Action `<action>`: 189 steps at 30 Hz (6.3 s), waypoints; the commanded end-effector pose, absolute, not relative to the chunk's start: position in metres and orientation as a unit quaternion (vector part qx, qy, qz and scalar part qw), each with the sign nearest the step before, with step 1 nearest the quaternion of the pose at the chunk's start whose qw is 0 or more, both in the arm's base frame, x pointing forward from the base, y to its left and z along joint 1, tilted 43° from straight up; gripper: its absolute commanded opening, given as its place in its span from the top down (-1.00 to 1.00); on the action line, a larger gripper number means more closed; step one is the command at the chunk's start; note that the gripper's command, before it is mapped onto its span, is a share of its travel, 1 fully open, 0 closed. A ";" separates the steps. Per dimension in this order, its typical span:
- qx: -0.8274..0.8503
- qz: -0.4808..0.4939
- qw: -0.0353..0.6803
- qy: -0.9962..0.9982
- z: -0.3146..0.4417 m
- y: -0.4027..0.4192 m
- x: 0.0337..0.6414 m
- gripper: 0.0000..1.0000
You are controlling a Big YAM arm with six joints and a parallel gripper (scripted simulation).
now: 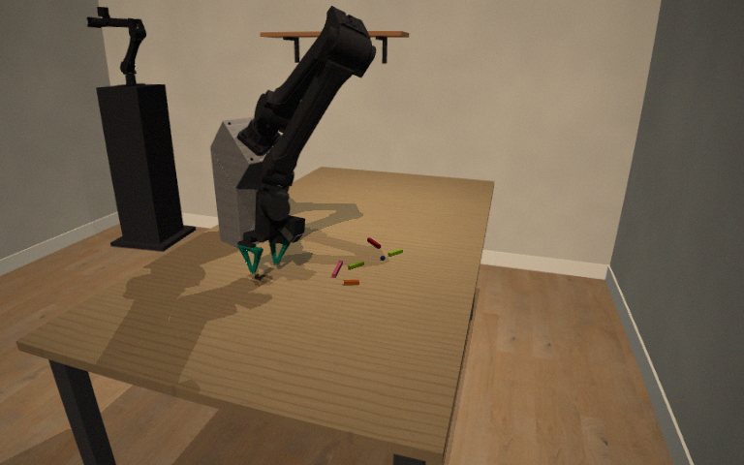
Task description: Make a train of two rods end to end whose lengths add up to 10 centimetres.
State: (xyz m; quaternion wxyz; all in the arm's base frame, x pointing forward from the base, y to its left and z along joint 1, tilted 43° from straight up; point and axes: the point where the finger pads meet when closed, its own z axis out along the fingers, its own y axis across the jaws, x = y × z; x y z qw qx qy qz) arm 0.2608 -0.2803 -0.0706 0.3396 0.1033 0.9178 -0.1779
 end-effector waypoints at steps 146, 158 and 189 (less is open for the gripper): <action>-0.668 -0.340 0.141 0.647 0.008 -0.154 0.344 -1.00; -0.668 -0.340 0.141 0.647 0.008 -0.154 0.344 -1.00; -0.513 -0.312 0.209 0.772 0.031 -0.179 0.359 -1.00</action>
